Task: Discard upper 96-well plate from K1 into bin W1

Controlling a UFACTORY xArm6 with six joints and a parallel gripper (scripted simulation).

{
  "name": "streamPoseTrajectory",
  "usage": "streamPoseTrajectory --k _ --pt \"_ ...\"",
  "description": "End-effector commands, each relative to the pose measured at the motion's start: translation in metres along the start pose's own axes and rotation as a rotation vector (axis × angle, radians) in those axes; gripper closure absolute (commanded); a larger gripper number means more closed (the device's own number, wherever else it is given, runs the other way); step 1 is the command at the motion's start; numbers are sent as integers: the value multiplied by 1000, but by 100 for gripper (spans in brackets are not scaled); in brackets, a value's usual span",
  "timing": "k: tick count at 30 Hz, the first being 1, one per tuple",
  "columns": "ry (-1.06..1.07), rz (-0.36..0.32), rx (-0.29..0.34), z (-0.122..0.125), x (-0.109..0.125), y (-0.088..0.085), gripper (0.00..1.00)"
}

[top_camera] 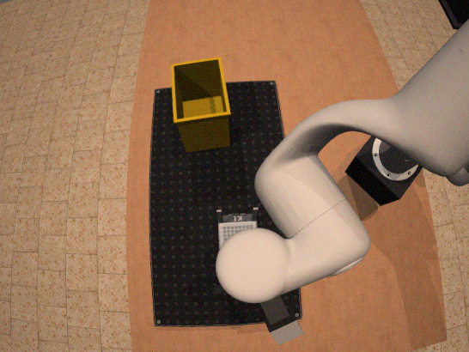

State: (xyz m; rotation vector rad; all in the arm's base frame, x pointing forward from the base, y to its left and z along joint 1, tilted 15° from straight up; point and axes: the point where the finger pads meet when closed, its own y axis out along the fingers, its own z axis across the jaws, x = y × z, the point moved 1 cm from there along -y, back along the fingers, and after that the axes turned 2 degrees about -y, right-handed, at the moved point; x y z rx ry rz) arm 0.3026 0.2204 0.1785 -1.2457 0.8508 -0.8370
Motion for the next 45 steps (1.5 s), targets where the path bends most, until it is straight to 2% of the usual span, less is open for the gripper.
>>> streamPoseTrajectory --k 1,8,12,16,18,33,45 --pt "83 9 34 5 20 0 0" --pt "228 20 85 8 53 1 0" --pt "259 21 97 8 58 0 0" --pt "374 26 138 8 78 0 0" --pt "374 26 138 8 85 0 0" --pt "374 26 138 8 85 0 0" --pt "374 26 138 11 85 18 0"
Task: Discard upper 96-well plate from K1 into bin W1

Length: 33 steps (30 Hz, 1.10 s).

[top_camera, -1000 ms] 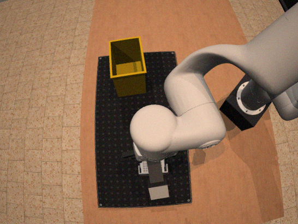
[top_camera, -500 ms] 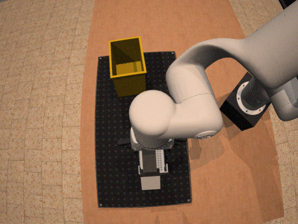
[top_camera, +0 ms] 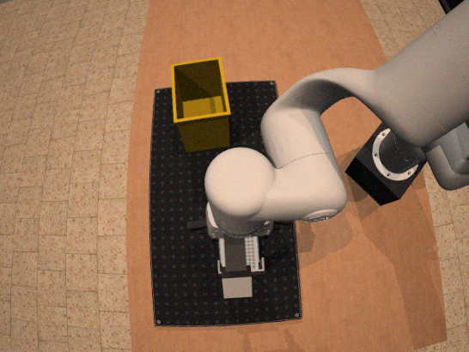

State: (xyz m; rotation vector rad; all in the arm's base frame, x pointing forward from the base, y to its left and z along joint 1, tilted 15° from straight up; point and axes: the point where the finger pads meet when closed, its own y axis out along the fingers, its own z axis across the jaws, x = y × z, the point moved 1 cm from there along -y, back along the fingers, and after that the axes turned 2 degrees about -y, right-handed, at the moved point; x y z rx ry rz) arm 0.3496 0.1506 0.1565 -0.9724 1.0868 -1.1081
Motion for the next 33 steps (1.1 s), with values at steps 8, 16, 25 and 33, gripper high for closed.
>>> streamPoseTrajectory --k 8,16,25,33 --pt "0 1 4 2 -1 14 0" --pt "0 1 4 2 -1 28 0" --pt "0 1 4 2 -1 39 0" --pt "0 1 4 2 -1 53 0"
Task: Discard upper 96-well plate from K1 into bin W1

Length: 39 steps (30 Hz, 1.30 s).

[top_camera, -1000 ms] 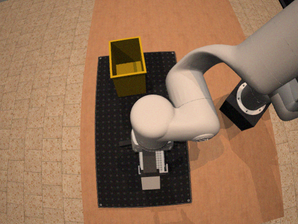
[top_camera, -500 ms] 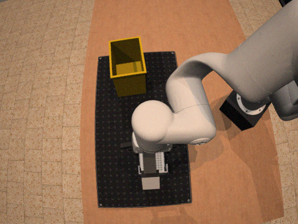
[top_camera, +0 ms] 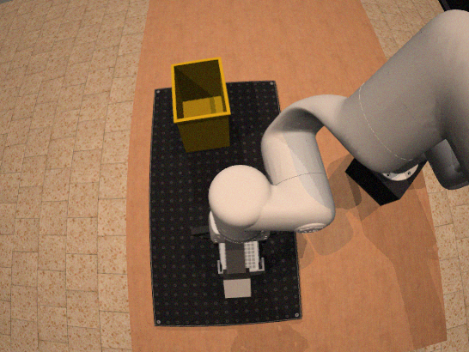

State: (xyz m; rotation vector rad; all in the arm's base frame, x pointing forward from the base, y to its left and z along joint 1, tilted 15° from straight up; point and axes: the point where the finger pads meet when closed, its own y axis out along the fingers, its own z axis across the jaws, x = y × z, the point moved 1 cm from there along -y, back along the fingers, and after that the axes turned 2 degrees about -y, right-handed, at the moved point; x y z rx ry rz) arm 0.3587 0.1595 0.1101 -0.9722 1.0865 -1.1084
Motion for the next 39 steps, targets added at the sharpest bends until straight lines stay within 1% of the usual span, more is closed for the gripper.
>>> streamPoseTrajectory --k 1,17,19,34,36,39 --pt "0 1 3 1 -1 5 0" --pt "0 2 3 1 -1 30 0" --pt "0 2 3 1 -1 30 0" --pt "0 1 3 1 -1 55 0" --pt "0 1 3 1 -1 55 0" --pt "0 1 3 1 -1 60 0"
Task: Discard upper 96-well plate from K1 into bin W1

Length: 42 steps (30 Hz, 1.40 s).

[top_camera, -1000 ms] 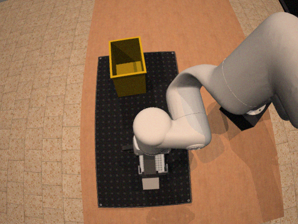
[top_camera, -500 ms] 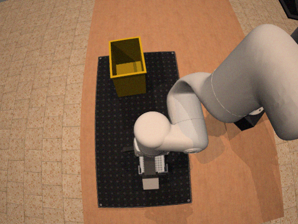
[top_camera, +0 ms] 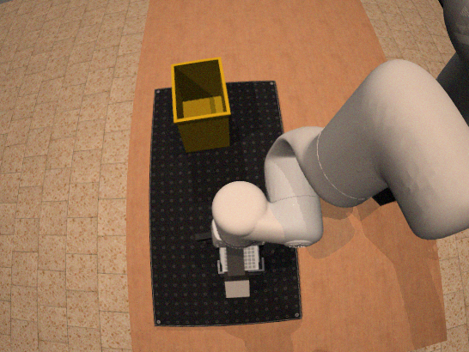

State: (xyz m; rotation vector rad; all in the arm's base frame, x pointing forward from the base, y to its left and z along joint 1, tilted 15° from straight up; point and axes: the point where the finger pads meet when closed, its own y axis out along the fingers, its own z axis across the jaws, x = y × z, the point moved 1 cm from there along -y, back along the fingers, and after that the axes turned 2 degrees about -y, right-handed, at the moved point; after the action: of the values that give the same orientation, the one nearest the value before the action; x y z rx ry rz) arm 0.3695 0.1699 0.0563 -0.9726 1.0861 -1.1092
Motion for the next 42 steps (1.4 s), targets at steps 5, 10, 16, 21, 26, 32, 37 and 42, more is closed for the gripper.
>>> streamPoseTrajectory --k 5,10,16,21,26,32,37,42 --pt "0 2 3 1 -1 12 0" --pt "0 2 3 1 -1 21 0" --pt "0 2 3 1 -1 27 0" --pt "0 2 3 1 -1 36 0" --pt "0 2 3 1 -1 44 0" --pt "0 2 3 1 -1 51 0" --pt "0 2 2 1 -1 59 0" --pt "0 2 2 1 -1 66 0"
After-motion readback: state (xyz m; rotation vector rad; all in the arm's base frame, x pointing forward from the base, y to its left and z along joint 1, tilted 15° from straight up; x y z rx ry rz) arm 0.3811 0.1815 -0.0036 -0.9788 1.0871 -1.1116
